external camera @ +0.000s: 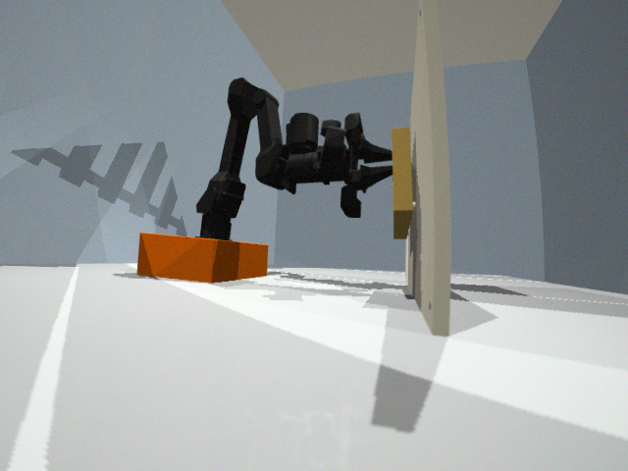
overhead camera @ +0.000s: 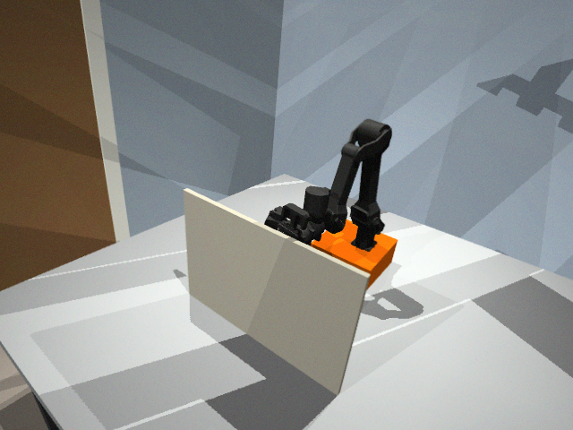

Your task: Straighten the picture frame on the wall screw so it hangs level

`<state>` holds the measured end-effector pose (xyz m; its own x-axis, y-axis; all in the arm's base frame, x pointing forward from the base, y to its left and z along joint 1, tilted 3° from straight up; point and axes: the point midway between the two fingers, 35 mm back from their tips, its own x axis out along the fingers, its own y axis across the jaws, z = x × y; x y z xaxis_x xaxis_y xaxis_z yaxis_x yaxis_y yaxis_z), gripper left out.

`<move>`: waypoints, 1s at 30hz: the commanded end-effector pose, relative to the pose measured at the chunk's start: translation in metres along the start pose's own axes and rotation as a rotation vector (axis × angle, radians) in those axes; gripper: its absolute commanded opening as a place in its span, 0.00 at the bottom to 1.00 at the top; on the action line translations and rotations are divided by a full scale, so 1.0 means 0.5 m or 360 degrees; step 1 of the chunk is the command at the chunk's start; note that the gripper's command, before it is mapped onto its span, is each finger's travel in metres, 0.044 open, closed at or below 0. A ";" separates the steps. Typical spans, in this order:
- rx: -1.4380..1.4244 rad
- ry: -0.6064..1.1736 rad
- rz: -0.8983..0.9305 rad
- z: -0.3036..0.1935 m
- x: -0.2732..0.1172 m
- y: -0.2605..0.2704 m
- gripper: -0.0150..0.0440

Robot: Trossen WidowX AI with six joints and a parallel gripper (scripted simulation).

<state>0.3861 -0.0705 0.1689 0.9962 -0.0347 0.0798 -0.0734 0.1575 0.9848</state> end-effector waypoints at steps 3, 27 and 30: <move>-0.0004 -0.0003 -0.0002 0.000 0.000 0.002 0.25; -0.0004 -0.0003 -0.0002 0.000 0.000 0.018 0.25; -0.0004 -0.0003 -0.0002 0.000 0.000 0.020 0.25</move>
